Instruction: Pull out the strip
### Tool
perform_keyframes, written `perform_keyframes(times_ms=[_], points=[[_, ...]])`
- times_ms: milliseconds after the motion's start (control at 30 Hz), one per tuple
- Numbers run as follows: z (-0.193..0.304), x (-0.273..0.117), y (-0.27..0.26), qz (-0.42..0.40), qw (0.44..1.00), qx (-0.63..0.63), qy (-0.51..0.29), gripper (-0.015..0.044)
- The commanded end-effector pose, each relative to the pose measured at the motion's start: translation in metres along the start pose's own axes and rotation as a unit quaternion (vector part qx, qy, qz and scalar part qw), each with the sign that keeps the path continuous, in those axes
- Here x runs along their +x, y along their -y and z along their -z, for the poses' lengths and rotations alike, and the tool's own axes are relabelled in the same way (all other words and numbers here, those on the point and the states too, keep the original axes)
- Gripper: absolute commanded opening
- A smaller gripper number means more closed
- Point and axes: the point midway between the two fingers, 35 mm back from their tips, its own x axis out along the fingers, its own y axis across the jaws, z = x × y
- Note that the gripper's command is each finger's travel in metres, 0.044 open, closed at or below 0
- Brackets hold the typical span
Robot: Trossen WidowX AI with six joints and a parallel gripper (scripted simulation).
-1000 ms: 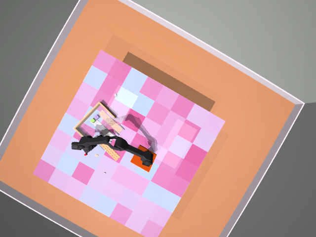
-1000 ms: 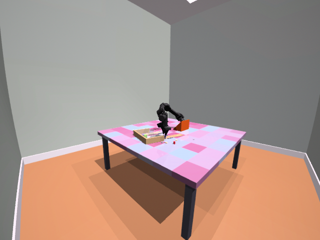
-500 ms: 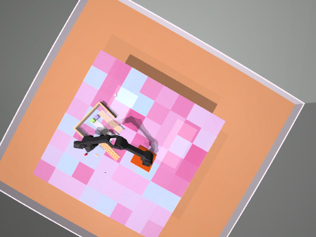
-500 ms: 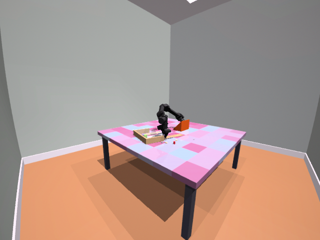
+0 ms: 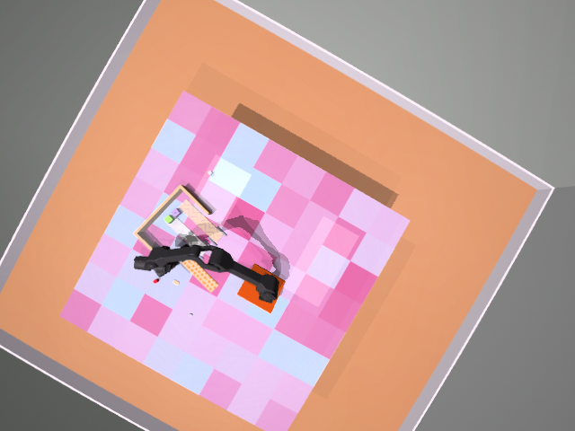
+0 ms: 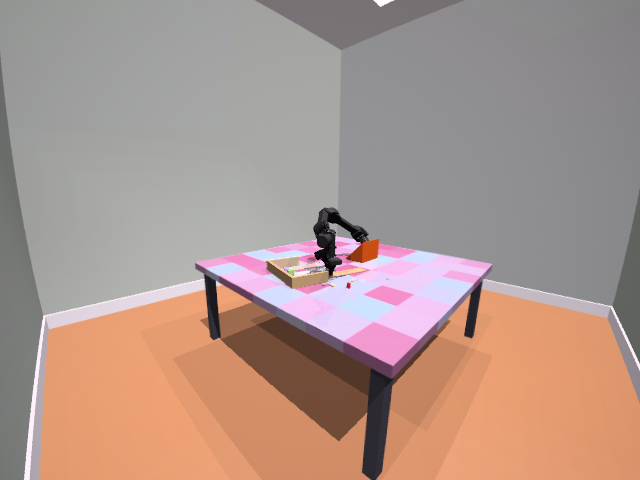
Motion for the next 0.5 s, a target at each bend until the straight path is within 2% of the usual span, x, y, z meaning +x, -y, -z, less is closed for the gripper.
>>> perform_keyframes(times_ms=[0, 467], points=[[0.001, -0.006, -0.004, -0.007, 1.0, 0.008, 0.008, 0.0], [0.038, -0.034, 0.023, -0.001, 1.0, -0.001, 0.001, 0.0]])
